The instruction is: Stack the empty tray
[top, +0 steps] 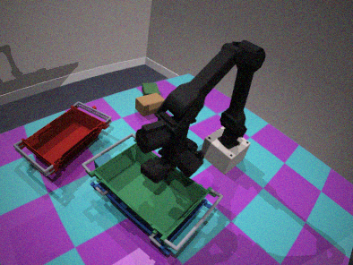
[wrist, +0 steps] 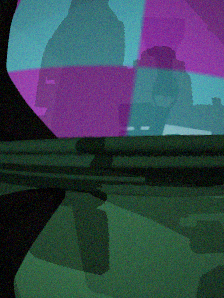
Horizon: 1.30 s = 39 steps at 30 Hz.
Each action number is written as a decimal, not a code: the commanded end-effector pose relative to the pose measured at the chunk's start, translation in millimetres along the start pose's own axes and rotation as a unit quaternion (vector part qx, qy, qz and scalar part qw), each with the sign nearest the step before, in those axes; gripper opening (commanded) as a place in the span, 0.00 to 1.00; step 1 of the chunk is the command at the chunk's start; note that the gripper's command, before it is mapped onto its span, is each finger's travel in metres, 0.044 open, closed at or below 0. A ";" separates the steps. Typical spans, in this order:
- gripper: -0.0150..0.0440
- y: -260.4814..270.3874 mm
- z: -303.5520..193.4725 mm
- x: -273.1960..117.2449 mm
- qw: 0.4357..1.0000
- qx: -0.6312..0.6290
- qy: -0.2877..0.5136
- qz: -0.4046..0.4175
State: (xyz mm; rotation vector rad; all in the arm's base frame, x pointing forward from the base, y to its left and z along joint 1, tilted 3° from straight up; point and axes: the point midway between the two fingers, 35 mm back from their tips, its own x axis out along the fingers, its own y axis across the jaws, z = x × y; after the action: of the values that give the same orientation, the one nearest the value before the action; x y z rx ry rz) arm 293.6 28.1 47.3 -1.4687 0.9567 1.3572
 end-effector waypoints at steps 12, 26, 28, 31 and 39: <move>0.75 6.2 0.5 5.2 1.000 0.000 0.000 0.014; 1.00 5.1 1.0 4.6 1.000 0.000 -0.002 0.011; 1.00 5.1 1.0 4.6 1.000 0.000 -0.002 0.011; 1.00 3.6 0.7 -1.3 1.000 0.000 -0.002 0.011; 1.00 -2.5 -0.4 -48.2 1.000 0.000 -0.001 0.012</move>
State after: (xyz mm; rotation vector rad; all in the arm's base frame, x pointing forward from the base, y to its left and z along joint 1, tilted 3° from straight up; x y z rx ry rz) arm 289.4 27.3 77.2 -1.4486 0.9856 1.3897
